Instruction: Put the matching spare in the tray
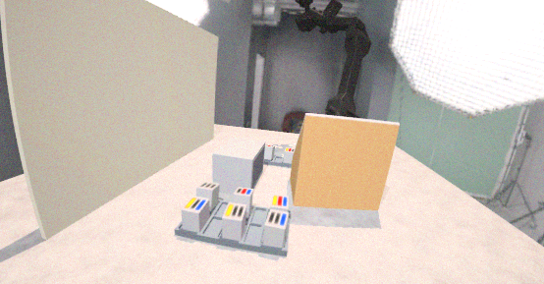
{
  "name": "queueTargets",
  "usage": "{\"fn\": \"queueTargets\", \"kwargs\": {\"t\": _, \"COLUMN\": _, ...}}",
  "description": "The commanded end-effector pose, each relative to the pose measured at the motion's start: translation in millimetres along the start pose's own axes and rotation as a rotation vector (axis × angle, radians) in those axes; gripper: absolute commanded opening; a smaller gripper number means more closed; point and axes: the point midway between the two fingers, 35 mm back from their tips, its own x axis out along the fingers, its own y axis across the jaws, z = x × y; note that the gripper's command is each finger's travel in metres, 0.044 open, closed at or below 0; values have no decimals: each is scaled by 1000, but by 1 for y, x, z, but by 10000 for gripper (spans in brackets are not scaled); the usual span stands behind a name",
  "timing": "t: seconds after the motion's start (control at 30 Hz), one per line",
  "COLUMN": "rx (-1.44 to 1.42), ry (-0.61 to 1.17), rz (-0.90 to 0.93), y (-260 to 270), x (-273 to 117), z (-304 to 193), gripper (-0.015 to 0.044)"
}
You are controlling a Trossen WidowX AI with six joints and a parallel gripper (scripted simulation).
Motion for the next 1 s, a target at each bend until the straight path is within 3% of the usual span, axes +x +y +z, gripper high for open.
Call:
{"fn": "queueTargets", "kwargs": {"t": 0.0, "rx": 0, "ry": 0, "rz": 0, "y": 0, "x": 0, "z": 0, "gripper": 426}}
{"fn": "queueTargets", "kwargs": {"t": 0.2, "rx": 8, "ry": -1, "rz": -1, "y": 0, "x": 0, "z": 1, "gripper": 440}}
{"fn": "queueTargets", "kwargs": {"t": 0.33, "rx": 194, "ry": -40, "rz": 1, "y": 7, "x": 3, "z": 22, "gripper": 440}}
{"fn": "queueTargets", "kwargs": {"t": 0.67, "rx": 963, "ry": -284, "rz": 206, "y": 31, "x": 19, "z": 161, "gripper": 440}}
{"fn": "queueTargets", "kwargs": {"t": 0.97, "rx": 1548, "ry": -575, "rz": 515, "y": -16, "x": 4, "z": 302, "gripper": 440}}
